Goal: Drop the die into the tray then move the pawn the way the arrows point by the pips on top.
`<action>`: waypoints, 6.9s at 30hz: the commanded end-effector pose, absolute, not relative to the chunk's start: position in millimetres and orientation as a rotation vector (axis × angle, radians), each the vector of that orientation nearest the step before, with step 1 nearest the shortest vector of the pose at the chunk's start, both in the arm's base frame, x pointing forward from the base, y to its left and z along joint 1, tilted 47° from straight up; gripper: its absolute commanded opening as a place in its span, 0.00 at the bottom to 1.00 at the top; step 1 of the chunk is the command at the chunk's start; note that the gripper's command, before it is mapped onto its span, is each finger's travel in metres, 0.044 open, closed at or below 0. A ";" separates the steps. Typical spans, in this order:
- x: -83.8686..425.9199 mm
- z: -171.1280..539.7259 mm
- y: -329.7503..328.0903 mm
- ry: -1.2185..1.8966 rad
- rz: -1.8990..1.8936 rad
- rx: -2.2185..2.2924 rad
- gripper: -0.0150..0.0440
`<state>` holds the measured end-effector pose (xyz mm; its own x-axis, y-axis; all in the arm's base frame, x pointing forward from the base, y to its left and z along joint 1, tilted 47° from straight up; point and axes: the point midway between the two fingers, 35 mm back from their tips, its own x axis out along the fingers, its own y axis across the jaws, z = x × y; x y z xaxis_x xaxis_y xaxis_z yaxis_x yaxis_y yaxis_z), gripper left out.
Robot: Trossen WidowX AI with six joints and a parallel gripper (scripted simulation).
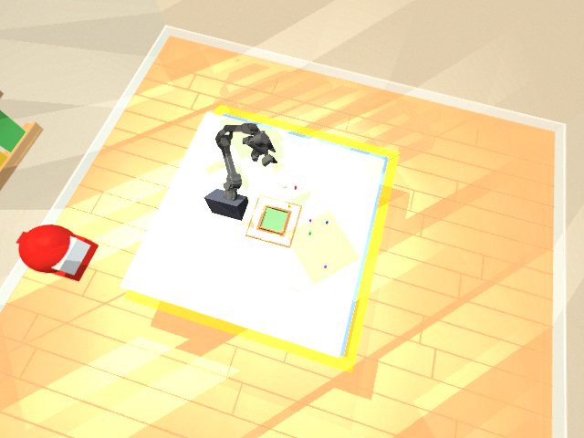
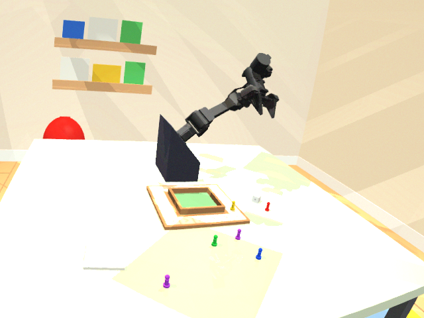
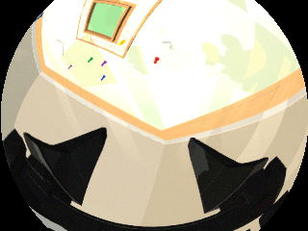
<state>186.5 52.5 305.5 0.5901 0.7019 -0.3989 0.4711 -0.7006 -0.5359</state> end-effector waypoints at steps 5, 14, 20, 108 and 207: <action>204.3 292.0 60.2 -1.306 0.804 -2.698 0.72; 244.3 247.3 102.7 -2.512 0.206 -3.017 0.72; 254.3 227.6 125.5 -3.008 -0.276 -2.905 0.72; 237.6 105.8 279.9 -3.278 -3.288 -0.217 0.39; 270.1 -26.5 51.8 -2.632 0.942 -2.411 0.25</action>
